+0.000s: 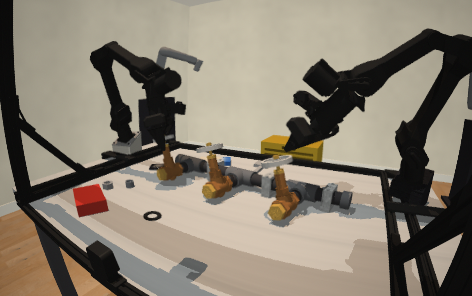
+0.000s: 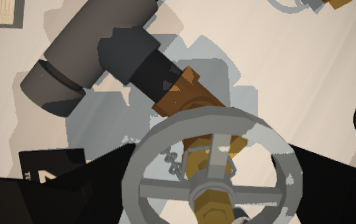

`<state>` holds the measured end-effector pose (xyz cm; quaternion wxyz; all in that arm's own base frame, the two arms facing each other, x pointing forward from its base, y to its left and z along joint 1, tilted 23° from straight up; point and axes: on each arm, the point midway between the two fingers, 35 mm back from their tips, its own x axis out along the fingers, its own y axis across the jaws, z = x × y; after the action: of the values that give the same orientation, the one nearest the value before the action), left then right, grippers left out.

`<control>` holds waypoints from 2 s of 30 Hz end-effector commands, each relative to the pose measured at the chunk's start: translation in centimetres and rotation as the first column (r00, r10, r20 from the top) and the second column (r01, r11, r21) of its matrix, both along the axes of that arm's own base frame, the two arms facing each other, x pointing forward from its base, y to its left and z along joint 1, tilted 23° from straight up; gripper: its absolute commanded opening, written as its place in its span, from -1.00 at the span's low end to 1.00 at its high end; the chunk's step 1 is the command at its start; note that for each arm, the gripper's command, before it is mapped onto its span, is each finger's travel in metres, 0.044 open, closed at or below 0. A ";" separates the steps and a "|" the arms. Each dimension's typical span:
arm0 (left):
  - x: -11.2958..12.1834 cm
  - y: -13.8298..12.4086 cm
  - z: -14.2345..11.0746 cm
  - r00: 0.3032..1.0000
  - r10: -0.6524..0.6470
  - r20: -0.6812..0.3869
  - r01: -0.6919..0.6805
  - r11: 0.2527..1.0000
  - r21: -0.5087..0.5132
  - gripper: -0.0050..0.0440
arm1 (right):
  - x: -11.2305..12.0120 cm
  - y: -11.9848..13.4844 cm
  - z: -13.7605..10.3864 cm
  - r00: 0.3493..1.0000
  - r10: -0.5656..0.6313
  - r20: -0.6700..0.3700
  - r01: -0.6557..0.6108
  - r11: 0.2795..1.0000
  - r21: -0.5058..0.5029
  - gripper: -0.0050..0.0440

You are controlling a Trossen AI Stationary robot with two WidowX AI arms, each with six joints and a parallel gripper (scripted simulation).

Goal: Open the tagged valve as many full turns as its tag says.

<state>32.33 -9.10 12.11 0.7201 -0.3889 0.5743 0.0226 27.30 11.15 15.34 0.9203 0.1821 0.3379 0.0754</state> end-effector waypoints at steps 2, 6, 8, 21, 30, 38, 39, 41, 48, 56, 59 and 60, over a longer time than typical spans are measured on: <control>0.0 0.0 0.0 1.000 -0.004 0.002 0.004 1.000 0.001 0.84 | 0.0 0.0 0.0 1.000 0.000 0.000 0.000 1.000 0.000 0.84; 0.0 0.0 0.0 0.998 -0.059 0.028 0.058 0.998 0.024 0.84 | 0.0 0.0 0.0 1.000 0.000 0.000 0.000 1.000 0.000 0.84; 0.0 0.0 0.0 0.973 -0.212 0.093 0.204 0.975 0.094 0.84 | 0.0 0.0 0.0 1.000 0.000 0.000 0.000 1.000 0.000 0.84; 0.0 0.0 0.0 0.554 -0.805 0.214 0.663 0.582 0.471 0.84 | 0.0 0.0 0.0 1.000 0.000 0.000 0.000 1.000 0.000 0.84; 0.0 0.0 0.0 0.054 -0.993 0.106 0.693 0.114 0.712 0.84 | 0.0 0.0 0.0 1.000 0.000 0.000 0.000 1.000 0.000 0.84; 0.0 0.0 0.0 0.023 -0.995 0.095 0.685 0.085 0.723 0.64 | 0.0 0.0 0.0 1.000 0.000 0.000 0.000 1.000 0.000 0.84; 0.0 0.0 0.0 0.023 -0.995 0.095 0.685 0.085 0.723 0.54 | 0.0 0.0 0.0 1.000 0.000 0.000 0.000 1.000 0.000 0.84; 0.0 0.0 0.0 0.023 -0.995 0.095 0.685 0.085 0.723 0.35 | 0.0 0.0 0.0 1.000 0.000 0.000 0.000 1.000 0.000 0.84; 0.0 0.0 0.0 0.023 -0.995 0.095 0.685 0.085 0.723 -0.04 | 0.0 0.0 0.0 1.000 0.000 0.000 0.000 1.000 0.000 0.84; 0.0 0.0 0.0 0.310 -0.933 0.181 0.714 0.354 0.604 -0.63 | 0.0 0.0 0.0 1.000 0.000 0.000 0.000 1.000 0.000 0.84; 0.0 0.0 0.0 0.475 -0.855 0.209 0.688 0.508 0.518 -0.80 | 0.0 0.0 0.0 1.000 0.000 0.000 0.000 1.000 0.000 0.84; 0.0 0.0 0.0 0.527 -0.823 0.214 0.672 0.557 0.487 -0.80 | 0.0 0.0 0.0 1.000 0.000 0.000 0.000 1.000 0.000 0.84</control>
<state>32.33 -9.10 12.11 0.8119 0.1018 0.4806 -0.3154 27.30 11.15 15.34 0.9203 0.1821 0.3380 0.0754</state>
